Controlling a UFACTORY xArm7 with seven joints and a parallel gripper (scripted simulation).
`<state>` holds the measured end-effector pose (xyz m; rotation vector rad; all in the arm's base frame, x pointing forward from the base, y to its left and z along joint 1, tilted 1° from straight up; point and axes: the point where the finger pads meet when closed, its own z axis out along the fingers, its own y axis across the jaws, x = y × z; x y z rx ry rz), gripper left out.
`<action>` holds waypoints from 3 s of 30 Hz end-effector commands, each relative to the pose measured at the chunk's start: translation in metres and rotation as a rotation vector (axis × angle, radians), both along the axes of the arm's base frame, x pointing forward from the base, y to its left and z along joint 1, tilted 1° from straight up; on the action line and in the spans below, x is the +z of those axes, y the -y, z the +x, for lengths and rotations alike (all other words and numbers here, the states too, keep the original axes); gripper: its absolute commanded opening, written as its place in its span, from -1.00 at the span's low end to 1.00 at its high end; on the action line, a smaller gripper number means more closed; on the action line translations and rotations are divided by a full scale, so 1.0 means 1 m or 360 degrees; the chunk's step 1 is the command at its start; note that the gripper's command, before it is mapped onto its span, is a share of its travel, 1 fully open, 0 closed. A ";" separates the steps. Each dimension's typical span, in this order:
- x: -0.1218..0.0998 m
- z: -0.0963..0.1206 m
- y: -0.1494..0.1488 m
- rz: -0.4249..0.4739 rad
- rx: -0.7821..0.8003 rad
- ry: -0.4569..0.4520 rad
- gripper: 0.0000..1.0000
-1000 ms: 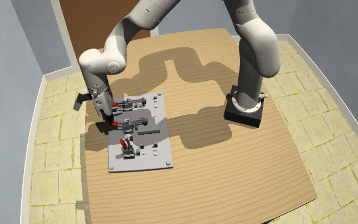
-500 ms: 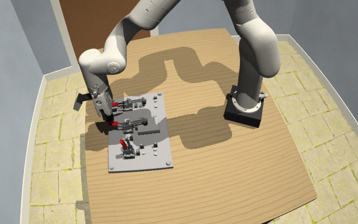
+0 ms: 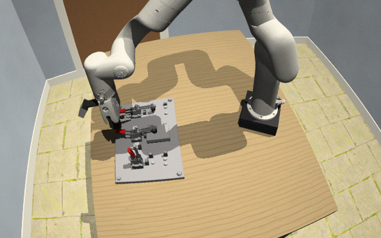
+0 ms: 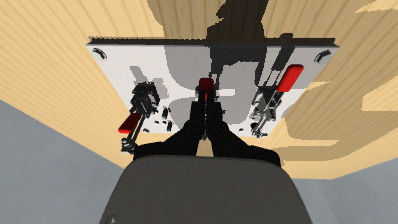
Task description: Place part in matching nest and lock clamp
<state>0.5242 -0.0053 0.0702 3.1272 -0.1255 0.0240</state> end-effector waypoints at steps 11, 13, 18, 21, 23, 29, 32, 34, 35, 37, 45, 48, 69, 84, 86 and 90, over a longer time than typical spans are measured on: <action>0.002 0.000 0.000 0.0000 0.0000 0.0008 -1.00; 0.002 0.000 0.000 0.0000 0.0000 0.0008 -1.00; 0.002 0.000 0.000 0.0000 0.0000 0.0008 -1.00; 0.002 0.000 0.000 0.0000 0.0000 0.0008 -1.00; 0.001 0.000 0.000 0.0000 0.0000 0.0008 -1.00; 0.001 0.000 0.000 0.0000 0.0000 0.0008 -1.00; 0.000 0.000 0.000 0.0000 0.0000 0.0008 -1.00; 0.000 0.000 0.000 0.0000 0.0000 0.0008 -1.00; 0.000 0.000 0.000 0.0000 0.0000 0.0008 -1.00; 0.000 0.000 0.000 0.0000 0.0000 0.0008 -1.00; 0.000 0.000 0.000 0.0000 0.0000 0.0008 -1.00; 0.000 0.000 0.000 0.0000 0.0000 0.0008 -1.00; -0.011 0.001 0.000 0.0000 0.0000 0.0008 -1.00; -0.012 0.002 0.000 0.0000 0.0000 0.0008 -1.00; -0.012 0.002 0.000 0.0000 0.0000 0.0008 -1.00; -0.012 0.002 0.000 0.0000 0.0000 0.0008 -1.00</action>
